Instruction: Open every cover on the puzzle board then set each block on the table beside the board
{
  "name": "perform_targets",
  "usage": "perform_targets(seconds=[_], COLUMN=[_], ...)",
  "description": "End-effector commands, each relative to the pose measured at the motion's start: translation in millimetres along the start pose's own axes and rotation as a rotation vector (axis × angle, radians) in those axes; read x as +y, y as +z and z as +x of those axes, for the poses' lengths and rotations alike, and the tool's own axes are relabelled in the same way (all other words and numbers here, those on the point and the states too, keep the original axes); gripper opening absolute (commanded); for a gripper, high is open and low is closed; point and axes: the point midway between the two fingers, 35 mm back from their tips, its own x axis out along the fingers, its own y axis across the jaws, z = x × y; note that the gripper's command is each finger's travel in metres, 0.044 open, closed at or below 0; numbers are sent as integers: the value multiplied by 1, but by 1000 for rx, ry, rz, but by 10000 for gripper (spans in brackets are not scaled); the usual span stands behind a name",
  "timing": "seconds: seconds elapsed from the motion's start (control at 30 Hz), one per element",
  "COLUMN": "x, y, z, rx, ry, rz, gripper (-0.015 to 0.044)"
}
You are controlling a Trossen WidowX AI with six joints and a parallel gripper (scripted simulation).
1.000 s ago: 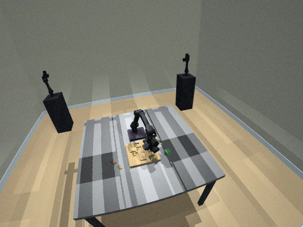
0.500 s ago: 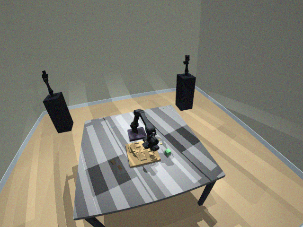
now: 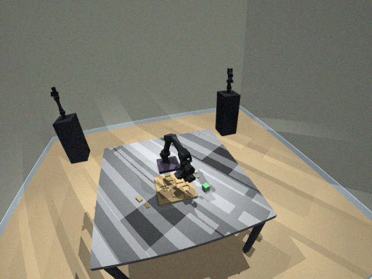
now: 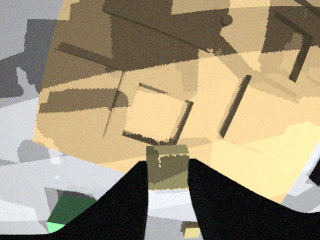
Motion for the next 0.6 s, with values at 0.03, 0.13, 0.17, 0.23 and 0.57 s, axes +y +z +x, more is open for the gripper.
perform_targets(seconds=[0.03, 0.13, 0.17, 0.23, 0.57], x=[0, -3, -5, -7, -21], y=[3, 14, 18, 26, 63], z=[-8, -9, -9, -9, -10], rx=[-5, -7, -7, -8, -12], ry=[4, 5, 5, 5, 5], rz=[-2, -2, -2, -2, -1], gripper=[80, 80, 80, 80, 80])
